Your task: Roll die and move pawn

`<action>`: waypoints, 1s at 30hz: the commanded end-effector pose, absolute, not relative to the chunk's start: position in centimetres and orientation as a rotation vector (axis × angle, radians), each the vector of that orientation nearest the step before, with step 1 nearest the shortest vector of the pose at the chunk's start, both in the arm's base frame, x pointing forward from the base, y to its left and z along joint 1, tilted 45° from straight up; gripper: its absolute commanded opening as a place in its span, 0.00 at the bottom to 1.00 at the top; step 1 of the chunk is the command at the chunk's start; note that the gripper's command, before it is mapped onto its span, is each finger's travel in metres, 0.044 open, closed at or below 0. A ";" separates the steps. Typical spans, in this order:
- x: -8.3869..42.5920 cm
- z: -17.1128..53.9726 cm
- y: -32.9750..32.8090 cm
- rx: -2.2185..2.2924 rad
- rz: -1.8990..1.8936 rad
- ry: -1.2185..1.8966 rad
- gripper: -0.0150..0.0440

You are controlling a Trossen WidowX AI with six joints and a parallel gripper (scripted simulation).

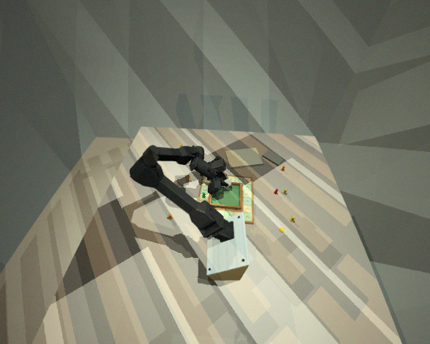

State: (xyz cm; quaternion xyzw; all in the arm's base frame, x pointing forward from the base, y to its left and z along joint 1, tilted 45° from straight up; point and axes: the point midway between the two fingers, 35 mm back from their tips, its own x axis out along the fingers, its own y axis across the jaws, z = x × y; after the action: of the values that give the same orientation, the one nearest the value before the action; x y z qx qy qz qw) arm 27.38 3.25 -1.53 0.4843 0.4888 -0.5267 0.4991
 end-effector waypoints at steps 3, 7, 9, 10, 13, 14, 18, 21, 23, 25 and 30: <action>27.4 -1.5 3.3 1.173 -1.273 1.181 0.34; 27.4 -1.5 3.3 1.173 -1.273 1.181 0.52; 27.4 -1.5 3.3 1.173 -1.273 1.181 0.61; 27.5 -1.3 3.0 1.173 -1.273 1.181 0.65; 27.5 1.1 0.6 1.169 -1.281 1.175 0.79; 27.4 1.3 0.4 1.168 -1.282 1.174 0.83; 27.4 1.1 0.4 1.176 -1.278 1.193 1.00; 26.9 -1.1 0.9 1.305 -1.195 1.432 1.00; 26.8 -2.4 1.3 1.456 -1.076 1.599 1.00; 27.0 -3.1 1.5 1.637 -0.916 1.714 1.00; 27.3 -3.3 1.4 1.787 -0.772 1.759 1.00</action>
State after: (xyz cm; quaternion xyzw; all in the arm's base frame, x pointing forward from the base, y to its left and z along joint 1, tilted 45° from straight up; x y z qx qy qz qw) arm 27.04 1.29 -3.17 0.6297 0.6438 -0.3310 0.2819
